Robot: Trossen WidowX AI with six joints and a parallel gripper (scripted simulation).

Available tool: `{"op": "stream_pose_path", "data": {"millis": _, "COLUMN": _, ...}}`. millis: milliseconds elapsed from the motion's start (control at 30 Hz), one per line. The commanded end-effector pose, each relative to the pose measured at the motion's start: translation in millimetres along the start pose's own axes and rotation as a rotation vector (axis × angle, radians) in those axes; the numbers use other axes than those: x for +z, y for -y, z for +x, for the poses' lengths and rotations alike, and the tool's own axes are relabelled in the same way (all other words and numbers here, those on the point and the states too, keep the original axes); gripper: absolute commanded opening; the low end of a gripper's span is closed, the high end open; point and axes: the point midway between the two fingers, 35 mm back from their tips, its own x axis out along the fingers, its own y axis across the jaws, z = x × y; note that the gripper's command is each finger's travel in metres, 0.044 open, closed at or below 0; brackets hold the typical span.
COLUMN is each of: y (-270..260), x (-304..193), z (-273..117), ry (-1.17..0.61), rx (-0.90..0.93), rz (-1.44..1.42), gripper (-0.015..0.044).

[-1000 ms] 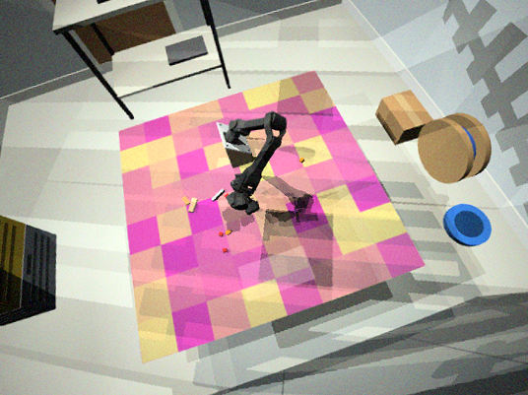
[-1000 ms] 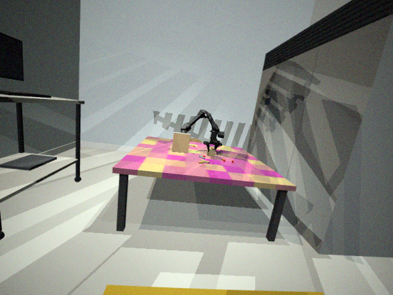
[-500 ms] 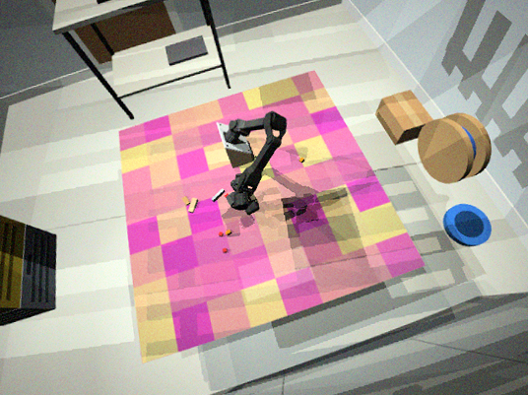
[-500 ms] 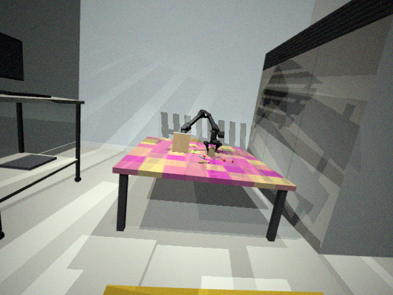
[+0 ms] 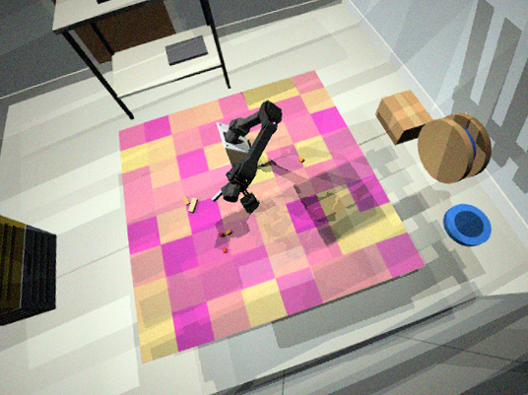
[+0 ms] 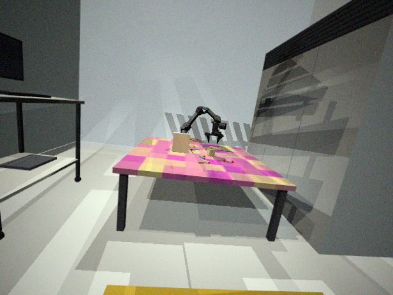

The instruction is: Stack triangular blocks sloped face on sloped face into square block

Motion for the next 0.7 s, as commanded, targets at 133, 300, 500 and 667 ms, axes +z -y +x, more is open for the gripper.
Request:
{"op": "stream_pose_path", "data": {"millis": 133, "y": 0.0, "x": -0.6, "z": -15.4, "ry": 0.003, "rx": 0.008, "rz": -0.003, "gripper": 0.0440}}
{"op": "stream_pose_path", "data": {"millis": 300, "y": 0.0, "x": -0.6, "z": -15.4, "ry": 0.003, "rx": 0.008, "rz": -0.003, "gripper": 0.0440}}
{"op": "stream_pose_path", "data": {"millis": 500, "y": 0.0, "x": -0.6, "z": -15.4, "ry": 0.003, "rx": 0.008, "rz": -0.003, "gripper": 0.0440}}
{"op": "stream_pose_path", "data": {"millis": 667, "y": 0.0, "x": -0.6, "z": -15.4, "ry": 0.003, "rx": 0.008, "rz": -0.003, "gripper": 0.0440}}
